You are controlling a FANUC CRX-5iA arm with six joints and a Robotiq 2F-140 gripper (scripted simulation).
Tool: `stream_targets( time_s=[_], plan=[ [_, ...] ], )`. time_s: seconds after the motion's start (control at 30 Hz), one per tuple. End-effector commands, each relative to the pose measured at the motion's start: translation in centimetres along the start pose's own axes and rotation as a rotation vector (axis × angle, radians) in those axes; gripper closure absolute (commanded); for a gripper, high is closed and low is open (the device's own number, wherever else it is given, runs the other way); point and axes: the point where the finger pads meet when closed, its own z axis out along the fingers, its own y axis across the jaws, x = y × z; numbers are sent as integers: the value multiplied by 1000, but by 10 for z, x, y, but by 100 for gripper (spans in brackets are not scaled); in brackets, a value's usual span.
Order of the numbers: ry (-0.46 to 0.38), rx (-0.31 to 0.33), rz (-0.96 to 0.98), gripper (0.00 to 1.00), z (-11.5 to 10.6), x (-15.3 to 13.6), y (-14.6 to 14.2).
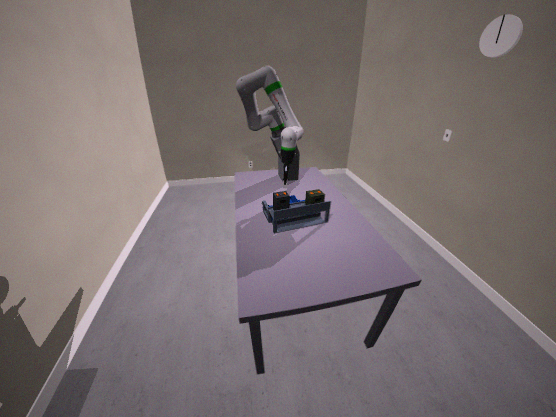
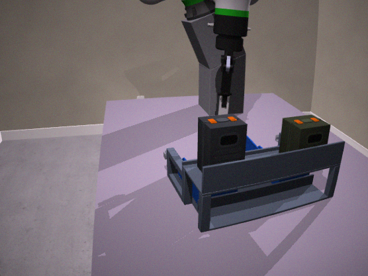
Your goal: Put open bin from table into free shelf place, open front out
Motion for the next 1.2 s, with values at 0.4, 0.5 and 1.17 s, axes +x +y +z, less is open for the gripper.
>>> stream_targets(
  time_s=[0.4, 0.5, 1.17],
  plan=[
    [57, -18, -433, 100, 4, -10, -44],
    [57, -18, -433, 100, 4, -10, -44],
    [57, -18, -433, 100, 4, -10, -44]
  ],
)
